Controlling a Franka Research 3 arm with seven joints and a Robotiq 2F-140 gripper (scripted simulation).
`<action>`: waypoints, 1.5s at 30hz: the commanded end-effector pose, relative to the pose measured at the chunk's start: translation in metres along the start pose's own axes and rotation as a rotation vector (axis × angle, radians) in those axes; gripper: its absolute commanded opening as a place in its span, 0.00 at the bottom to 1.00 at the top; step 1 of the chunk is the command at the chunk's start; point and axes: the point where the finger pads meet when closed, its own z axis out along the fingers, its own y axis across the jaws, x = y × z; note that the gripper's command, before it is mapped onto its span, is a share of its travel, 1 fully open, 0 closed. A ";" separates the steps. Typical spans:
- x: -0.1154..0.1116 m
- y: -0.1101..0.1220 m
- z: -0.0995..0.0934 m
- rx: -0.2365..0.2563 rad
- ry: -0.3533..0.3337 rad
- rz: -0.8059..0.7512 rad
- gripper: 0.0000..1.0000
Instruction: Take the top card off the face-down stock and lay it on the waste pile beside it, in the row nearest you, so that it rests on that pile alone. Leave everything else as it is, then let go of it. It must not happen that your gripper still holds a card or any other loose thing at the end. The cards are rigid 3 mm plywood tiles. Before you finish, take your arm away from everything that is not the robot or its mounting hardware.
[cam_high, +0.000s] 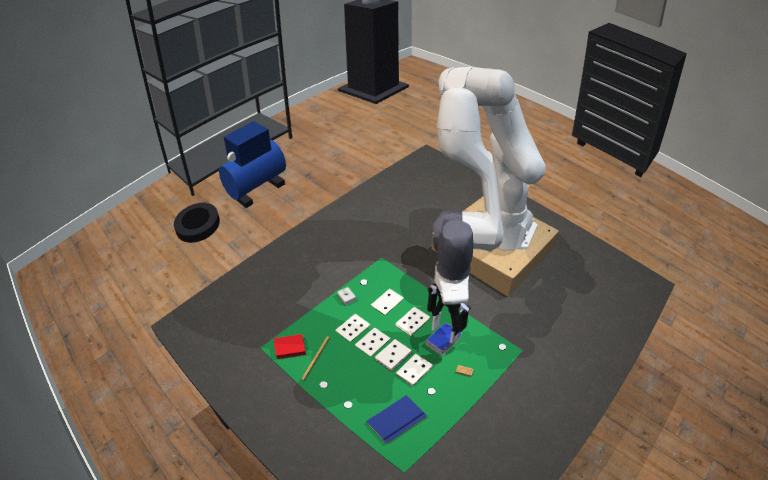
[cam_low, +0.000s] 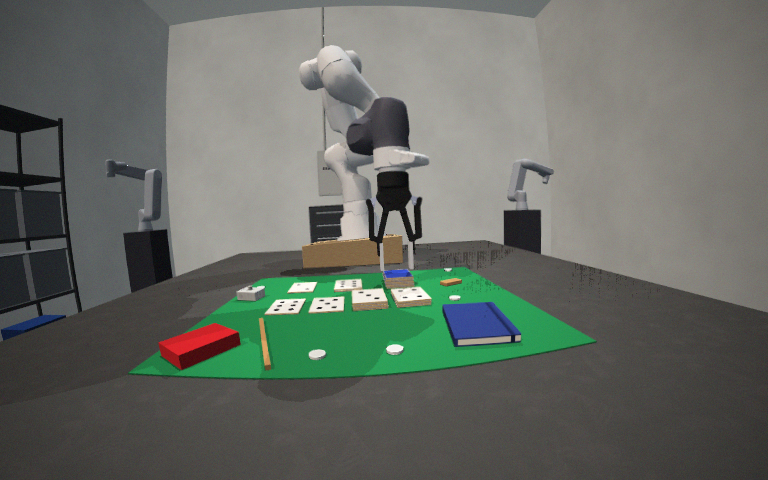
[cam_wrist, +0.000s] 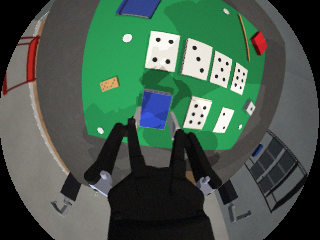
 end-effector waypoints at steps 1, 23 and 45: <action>0.001 -0.001 0.000 0.001 0.003 0.001 0.42; 0.001 -0.001 0.000 0.001 0.003 0.001 0.50; 0.001 -0.001 0.000 0.001 0.003 0.001 0.50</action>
